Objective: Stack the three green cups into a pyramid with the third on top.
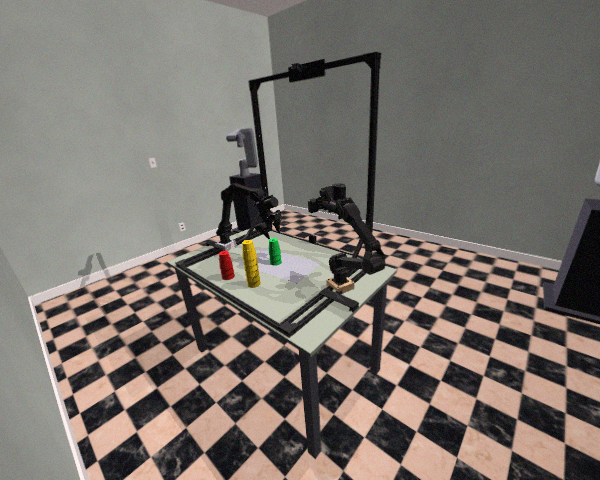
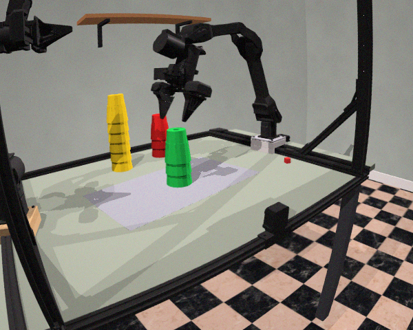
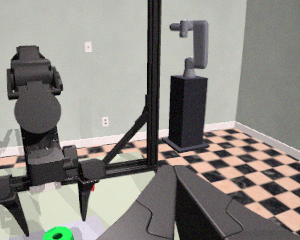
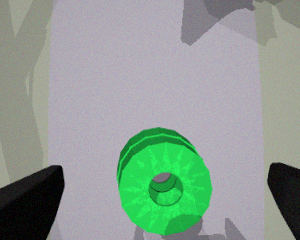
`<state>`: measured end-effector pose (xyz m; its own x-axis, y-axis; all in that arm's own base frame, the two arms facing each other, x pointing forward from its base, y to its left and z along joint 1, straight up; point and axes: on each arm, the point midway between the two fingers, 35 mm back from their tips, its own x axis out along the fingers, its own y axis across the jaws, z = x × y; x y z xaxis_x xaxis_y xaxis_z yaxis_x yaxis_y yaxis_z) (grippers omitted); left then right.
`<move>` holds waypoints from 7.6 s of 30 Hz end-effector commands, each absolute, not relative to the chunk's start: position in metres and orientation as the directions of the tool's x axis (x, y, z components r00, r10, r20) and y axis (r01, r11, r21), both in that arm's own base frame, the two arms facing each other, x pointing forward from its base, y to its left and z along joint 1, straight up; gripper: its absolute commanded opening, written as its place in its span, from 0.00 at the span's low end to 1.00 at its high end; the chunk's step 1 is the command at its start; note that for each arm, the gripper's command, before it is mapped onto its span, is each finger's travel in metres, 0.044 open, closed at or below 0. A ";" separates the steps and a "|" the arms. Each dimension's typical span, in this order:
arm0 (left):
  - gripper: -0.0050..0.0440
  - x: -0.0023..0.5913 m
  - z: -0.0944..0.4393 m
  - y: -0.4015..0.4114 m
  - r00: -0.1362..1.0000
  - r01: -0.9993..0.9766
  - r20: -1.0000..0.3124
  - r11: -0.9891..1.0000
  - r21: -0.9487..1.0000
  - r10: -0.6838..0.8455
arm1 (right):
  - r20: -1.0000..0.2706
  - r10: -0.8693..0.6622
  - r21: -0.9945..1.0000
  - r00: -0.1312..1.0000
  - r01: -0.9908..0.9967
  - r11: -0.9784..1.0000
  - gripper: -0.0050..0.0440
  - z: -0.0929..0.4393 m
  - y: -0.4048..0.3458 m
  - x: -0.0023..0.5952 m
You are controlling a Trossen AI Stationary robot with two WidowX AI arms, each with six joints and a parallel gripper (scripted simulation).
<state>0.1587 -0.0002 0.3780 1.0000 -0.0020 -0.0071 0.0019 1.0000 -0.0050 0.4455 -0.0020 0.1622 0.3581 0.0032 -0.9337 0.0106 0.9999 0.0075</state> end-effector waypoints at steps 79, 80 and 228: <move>0.10 0.157 0.381 0.000 1.000 0.000 0.000 1.000 0.000 0.000 | -0.940 -0.002 0.000 0.342 0.006 1.000 0.10 0.128 -0.003 0.446; 0.10 0.157 0.381 0.000 1.000 0.000 0.000 1.000 0.000 0.000 | -0.940 -0.002 0.000 0.342 0.006 1.000 0.10 0.128 -0.003 0.446; 0.10 0.157 0.381 0.000 1.000 0.000 0.000 1.000 0.000 0.000 | -0.935 0.001 0.005 0.353 0.009 1.000 0.10 0.057 -0.002 0.365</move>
